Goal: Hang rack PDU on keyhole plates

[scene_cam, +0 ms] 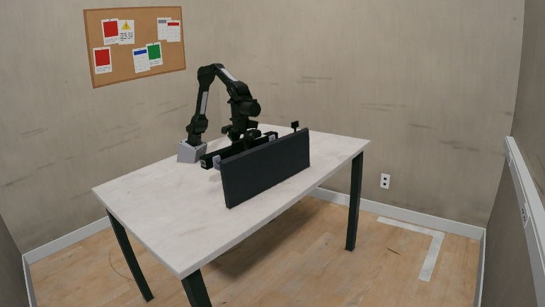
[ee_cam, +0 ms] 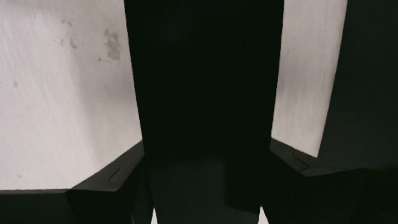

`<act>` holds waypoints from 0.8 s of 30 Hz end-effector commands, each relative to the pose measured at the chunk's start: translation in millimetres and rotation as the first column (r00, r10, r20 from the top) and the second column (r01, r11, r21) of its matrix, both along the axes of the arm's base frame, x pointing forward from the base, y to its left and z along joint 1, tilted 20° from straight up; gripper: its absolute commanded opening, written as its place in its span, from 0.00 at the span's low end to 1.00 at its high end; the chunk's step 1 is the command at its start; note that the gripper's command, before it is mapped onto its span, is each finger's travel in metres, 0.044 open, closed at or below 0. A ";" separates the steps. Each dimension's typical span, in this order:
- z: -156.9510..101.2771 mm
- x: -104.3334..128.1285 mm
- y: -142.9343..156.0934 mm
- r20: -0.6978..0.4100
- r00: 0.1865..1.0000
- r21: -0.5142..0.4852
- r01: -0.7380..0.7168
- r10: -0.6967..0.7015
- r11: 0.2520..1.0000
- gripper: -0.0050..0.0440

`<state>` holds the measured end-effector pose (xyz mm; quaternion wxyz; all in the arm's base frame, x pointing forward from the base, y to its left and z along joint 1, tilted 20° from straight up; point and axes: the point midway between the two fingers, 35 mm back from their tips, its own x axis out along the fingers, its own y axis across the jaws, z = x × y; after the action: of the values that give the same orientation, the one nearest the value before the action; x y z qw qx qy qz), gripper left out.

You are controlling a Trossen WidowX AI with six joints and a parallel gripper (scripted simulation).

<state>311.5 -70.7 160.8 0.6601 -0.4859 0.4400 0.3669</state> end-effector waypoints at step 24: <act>-7.2 7.3 0.5 0.028 1.000 -0.009 0.001 0.000 1.000 0.00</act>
<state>316.1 -69.9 149.4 0.6604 -0.4863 0.4389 0.3671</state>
